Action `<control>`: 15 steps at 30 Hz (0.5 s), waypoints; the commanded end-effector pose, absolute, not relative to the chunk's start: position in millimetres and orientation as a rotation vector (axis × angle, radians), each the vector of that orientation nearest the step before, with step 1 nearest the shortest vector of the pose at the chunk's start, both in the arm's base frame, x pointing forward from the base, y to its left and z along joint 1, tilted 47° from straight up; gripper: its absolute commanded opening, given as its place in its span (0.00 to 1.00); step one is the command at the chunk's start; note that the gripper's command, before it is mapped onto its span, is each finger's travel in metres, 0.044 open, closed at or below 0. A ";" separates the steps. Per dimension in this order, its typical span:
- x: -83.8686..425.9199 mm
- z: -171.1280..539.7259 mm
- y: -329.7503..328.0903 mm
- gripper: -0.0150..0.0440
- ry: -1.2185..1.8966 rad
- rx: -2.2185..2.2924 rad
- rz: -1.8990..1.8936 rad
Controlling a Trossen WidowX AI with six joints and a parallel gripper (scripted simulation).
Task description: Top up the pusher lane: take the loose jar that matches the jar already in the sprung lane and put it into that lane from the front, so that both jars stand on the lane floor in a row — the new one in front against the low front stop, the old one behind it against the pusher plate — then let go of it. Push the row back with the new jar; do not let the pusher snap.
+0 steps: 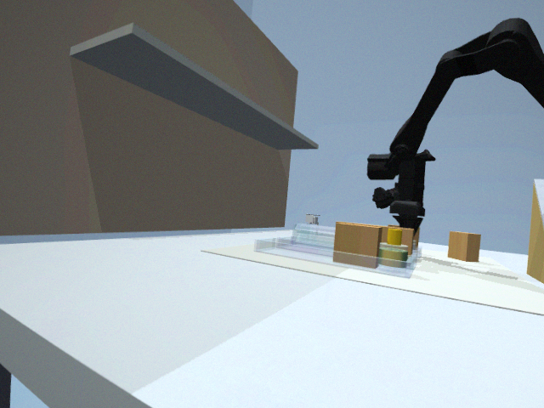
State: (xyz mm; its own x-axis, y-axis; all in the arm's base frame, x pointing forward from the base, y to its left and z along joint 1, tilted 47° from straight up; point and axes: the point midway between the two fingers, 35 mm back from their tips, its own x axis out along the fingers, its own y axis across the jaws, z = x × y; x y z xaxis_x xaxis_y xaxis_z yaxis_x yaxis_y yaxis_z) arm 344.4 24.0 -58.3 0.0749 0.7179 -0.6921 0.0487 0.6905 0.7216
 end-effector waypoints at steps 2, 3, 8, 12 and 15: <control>345.4 -57.4 24.7 0.25 1.417 0.685 0.569; 345.3 -57.4 24.7 0.25 1.417 0.685 0.569; 344.4 -57.4 24.8 0.25 1.417 0.685 0.569; 343.7 -57.5 24.9 0.25 1.417 0.685 0.569; 343.2 -57.5 24.9 0.25 1.417 0.685 0.569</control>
State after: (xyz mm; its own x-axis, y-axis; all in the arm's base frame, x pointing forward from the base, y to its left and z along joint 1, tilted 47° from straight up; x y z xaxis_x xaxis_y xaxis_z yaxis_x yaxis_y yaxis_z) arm 342.0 24.3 -58.4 0.0749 0.7181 -0.6919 0.0502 0.6903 0.7218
